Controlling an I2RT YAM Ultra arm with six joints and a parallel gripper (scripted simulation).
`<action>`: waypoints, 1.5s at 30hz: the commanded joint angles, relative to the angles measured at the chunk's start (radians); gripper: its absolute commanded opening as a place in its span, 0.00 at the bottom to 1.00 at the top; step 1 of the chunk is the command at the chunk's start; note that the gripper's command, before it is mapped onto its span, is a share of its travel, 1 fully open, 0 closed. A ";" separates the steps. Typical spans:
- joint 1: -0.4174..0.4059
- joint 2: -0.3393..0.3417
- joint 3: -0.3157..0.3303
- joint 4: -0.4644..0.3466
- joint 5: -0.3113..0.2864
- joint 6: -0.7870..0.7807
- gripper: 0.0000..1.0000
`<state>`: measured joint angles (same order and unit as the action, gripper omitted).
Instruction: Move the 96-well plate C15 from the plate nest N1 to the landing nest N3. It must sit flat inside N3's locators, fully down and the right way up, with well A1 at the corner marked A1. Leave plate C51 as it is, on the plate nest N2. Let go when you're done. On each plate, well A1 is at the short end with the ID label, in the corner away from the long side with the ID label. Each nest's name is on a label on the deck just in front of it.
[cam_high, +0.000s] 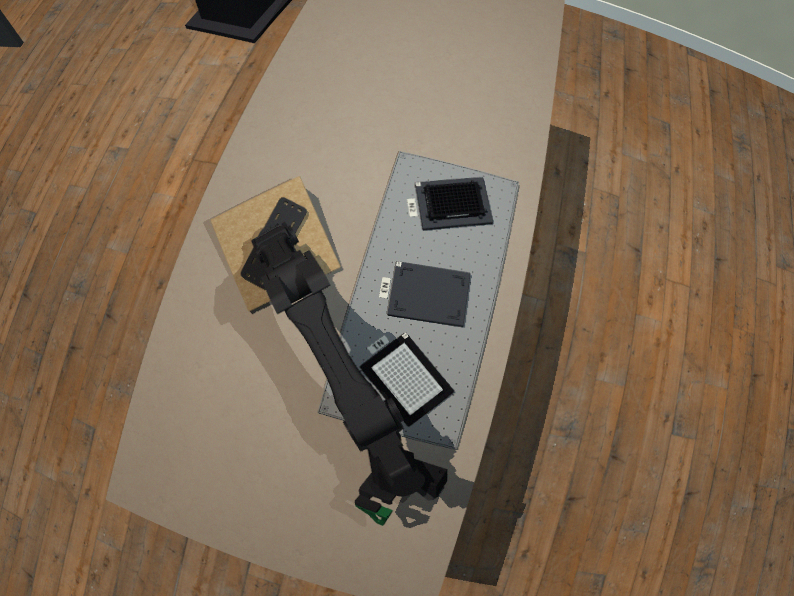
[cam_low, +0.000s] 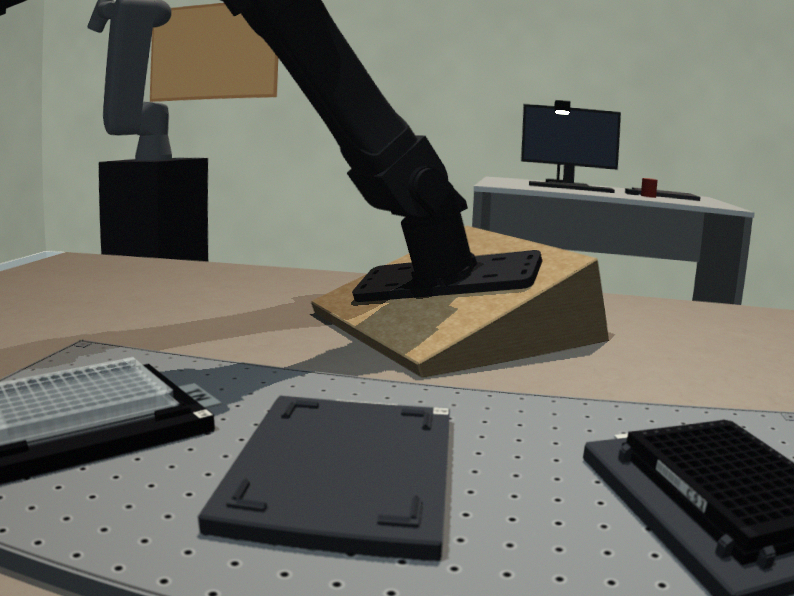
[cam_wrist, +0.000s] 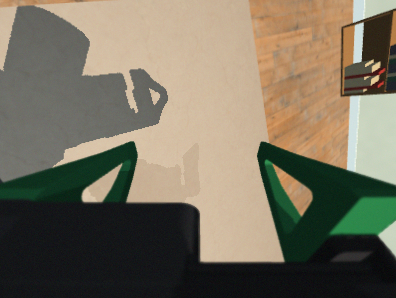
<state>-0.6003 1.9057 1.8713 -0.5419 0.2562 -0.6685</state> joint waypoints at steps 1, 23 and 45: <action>0.004 -0.058 0.026 0.026 -0.002 0.012 1.00; 0.004 -0.058 0.026 0.026 -0.002 0.012 1.00; 0.042 -0.074 0.006 -0.041 -0.010 0.099 1.00</action>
<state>-0.5629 1.8847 1.8454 -0.6079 0.2447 -0.5842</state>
